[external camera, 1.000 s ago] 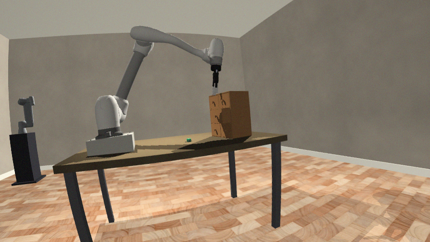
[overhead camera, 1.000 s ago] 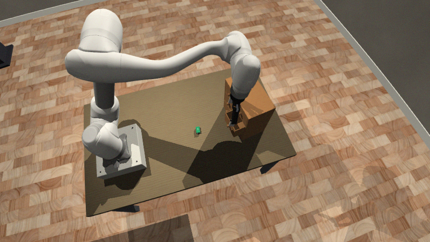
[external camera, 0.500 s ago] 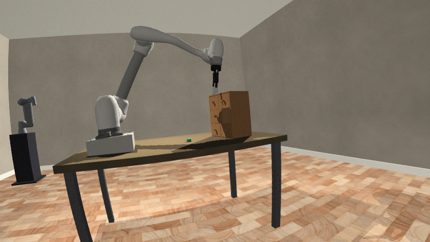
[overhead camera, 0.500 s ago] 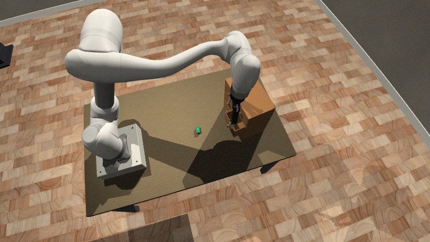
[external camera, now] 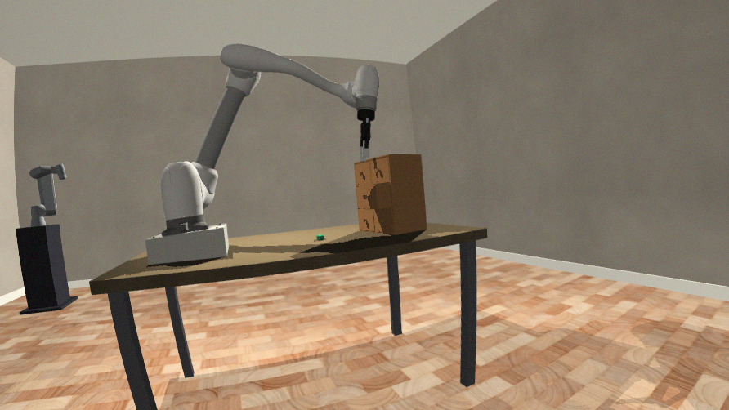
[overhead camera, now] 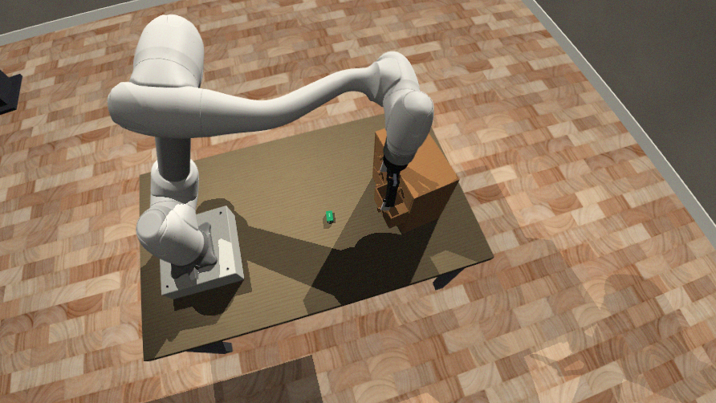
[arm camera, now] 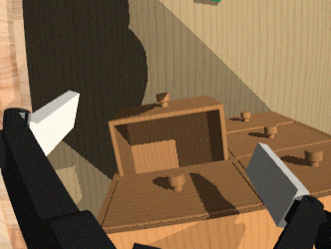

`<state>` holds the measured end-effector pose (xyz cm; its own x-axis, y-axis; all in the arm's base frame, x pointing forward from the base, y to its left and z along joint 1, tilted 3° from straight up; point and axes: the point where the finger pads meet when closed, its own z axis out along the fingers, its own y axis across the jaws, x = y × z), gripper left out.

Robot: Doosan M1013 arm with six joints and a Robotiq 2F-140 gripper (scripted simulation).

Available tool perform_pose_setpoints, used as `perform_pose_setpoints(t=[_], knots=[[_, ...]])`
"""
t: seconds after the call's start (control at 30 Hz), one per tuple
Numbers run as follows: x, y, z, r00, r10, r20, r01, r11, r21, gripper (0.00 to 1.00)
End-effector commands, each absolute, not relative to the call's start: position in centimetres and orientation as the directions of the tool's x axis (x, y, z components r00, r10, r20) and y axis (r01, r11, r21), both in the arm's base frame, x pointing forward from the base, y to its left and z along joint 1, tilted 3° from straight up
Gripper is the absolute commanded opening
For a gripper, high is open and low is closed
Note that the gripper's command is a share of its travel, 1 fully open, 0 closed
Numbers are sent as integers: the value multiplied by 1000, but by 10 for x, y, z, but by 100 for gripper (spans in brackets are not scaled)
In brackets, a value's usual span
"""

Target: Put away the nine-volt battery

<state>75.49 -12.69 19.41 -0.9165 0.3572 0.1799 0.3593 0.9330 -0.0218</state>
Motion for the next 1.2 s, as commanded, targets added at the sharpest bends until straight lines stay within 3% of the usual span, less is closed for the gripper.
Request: perform_pose_setpoints(t=[0.0, 0.7, 1.17], knots=[[752, -127, 198, -922, 344, 176, 347, 938, -19, 100], [666, -135, 293, -997, -41, 62, -40, 999, 19, 100], [661, -135, 299, -996, -65, 55, -64, 998, 20, 100]])
